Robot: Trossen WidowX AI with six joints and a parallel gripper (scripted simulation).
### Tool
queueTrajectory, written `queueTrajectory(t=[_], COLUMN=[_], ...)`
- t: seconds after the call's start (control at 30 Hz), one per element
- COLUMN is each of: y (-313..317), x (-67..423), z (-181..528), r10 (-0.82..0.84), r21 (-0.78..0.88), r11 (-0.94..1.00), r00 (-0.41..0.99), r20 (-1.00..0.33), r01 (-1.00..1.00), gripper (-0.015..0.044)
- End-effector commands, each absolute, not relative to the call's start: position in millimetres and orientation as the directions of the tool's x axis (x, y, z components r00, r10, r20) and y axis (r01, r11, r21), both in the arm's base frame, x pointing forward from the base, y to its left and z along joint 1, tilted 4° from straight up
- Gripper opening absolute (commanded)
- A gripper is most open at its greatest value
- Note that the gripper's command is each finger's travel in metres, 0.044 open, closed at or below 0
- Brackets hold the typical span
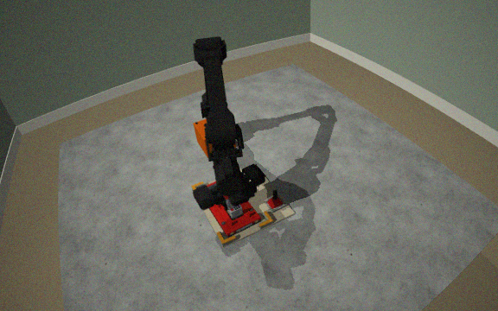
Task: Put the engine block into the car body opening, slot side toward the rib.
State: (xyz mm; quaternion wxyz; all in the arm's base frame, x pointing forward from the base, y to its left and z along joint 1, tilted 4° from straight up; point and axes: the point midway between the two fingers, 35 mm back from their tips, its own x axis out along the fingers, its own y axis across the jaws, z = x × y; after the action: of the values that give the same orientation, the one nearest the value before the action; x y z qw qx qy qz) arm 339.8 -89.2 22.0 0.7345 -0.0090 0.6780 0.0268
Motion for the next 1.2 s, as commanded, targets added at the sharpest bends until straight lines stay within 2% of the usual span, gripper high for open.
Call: queueTrajectory(t=[0.0, 0.97, 1.17], y=[-88.5, -88.2, -88.8], x=[339.7, 340.2, 340.3], z=[20.4, 13.1, 14.4], r10=[0.030, 0.030, 0.027], r21=[0.026, 0.026, 0.023], r11=[0.998, 0.999, 0.998], r00=[0.080, 0.080, 0.079], r20=[-0.996, -0.996, -0.996], r01=[-0.048, -0.046, -0.053], gripper=[0.0158, 0.0158, 0.0316])
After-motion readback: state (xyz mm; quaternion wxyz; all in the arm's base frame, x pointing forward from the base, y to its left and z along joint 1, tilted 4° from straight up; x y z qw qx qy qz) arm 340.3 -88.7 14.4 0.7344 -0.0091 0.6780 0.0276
